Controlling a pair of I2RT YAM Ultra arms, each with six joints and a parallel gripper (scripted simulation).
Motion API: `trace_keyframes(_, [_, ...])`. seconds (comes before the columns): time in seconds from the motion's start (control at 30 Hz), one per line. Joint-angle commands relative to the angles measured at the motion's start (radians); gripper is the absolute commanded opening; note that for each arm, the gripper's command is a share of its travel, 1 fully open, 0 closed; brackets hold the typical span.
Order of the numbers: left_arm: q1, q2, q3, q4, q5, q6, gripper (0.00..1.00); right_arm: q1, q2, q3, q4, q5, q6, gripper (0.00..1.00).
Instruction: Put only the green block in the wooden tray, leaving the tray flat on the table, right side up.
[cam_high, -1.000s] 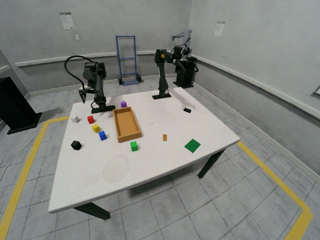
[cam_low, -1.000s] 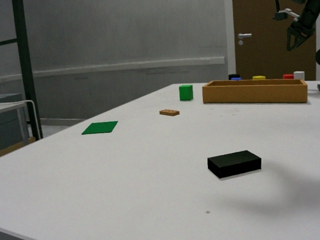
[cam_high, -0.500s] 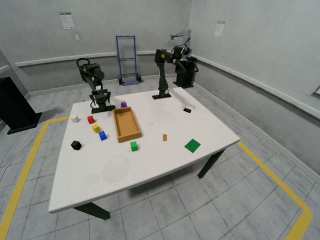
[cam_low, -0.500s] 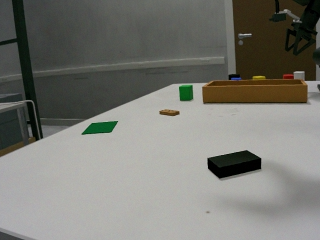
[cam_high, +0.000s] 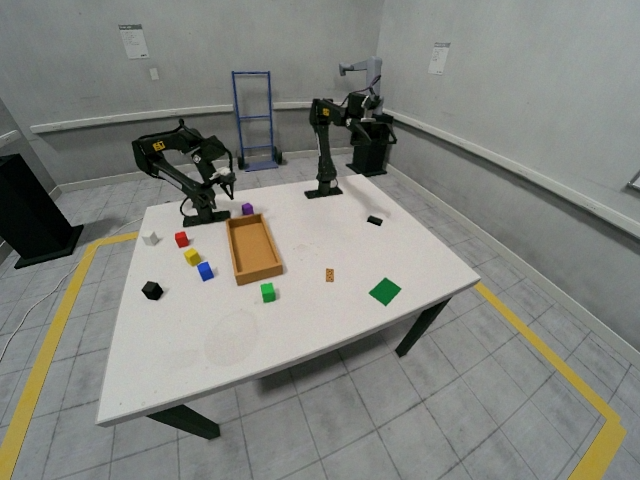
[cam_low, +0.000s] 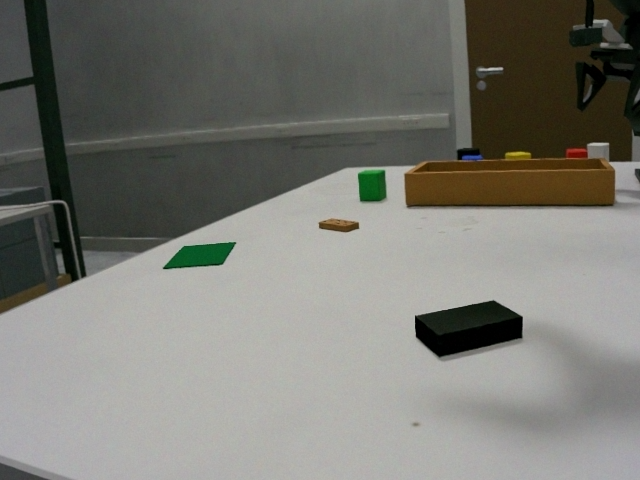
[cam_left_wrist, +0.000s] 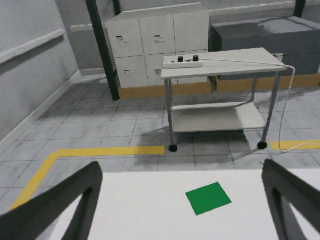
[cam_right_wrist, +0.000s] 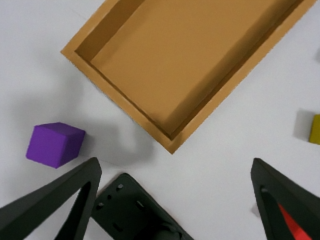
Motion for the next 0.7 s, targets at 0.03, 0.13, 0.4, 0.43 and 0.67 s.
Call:
trace_keyframes(0.03, [0.0,-0.006,0.008,0.005,0.002,-0.001,1.0,0.105,-0.024,-0.011,0.037,-0.005,-0.011,1.0])
trace_keyframes(0.13, [0.0,-0.006,0.008,0.005,0.002,-0.001,1.0,0.216,-0.03,-0.021,0.049,-0.002,-0.007,1.0])
trace_keyframes(0.4, [0.0,-0.006,0.008,0.005,0.002,-0.001,1.0,0.516,-0.04,-0.049,0.07,-0.002,-0.01,1.0])
trace_keyframes(0.43, [0.0,-0.006,0.008,0.005,0.002,-0.001,1.0,0.555,-0.042,-0.052,0.072,-0.009,-0.009,1.0])
trace_keyframes(0.67, [0.0,-0.006,0.008,0.005,0.002,-0.001,1.0,0.737,-0.045,-0.07,0.094,0.025,0.021,1.0])
